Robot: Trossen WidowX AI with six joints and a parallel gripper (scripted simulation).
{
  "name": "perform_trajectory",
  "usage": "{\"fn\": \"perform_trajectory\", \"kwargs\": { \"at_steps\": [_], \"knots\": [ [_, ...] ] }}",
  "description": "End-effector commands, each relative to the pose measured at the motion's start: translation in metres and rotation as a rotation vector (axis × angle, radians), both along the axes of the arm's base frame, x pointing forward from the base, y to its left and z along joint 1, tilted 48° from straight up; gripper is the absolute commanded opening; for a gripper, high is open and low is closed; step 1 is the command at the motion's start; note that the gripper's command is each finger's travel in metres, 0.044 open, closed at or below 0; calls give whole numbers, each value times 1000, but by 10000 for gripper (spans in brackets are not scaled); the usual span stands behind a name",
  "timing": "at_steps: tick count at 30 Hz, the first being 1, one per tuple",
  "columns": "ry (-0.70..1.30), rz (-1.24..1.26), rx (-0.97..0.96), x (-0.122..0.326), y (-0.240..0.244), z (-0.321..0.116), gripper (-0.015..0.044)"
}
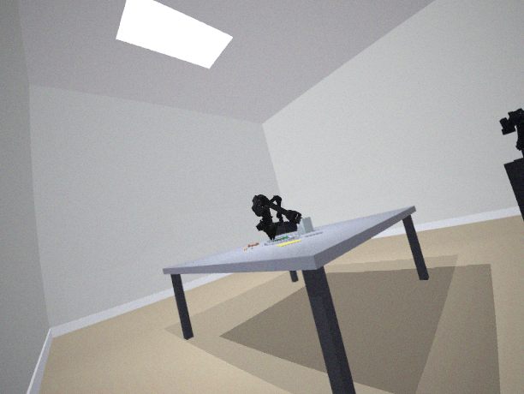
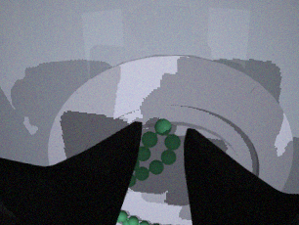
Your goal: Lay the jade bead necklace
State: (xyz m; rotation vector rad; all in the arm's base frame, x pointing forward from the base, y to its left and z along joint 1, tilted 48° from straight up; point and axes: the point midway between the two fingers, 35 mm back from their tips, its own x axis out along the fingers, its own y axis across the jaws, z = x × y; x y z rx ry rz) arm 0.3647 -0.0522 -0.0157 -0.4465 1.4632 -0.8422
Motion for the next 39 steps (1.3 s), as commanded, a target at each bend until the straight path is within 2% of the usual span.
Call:
{"fn": "perform_trajectory", "kwargs": {
  "at_steps": [1,6,11,39],
  "knots": [
    [7,7,-4,-2,-4,-5,120],
    [9,7,-5,-2,-8,-8,120],
    [4,1,-2,-2,-7,-6,0],
    [4,1,-2,-2,-7,-6,0]
  ]
}}
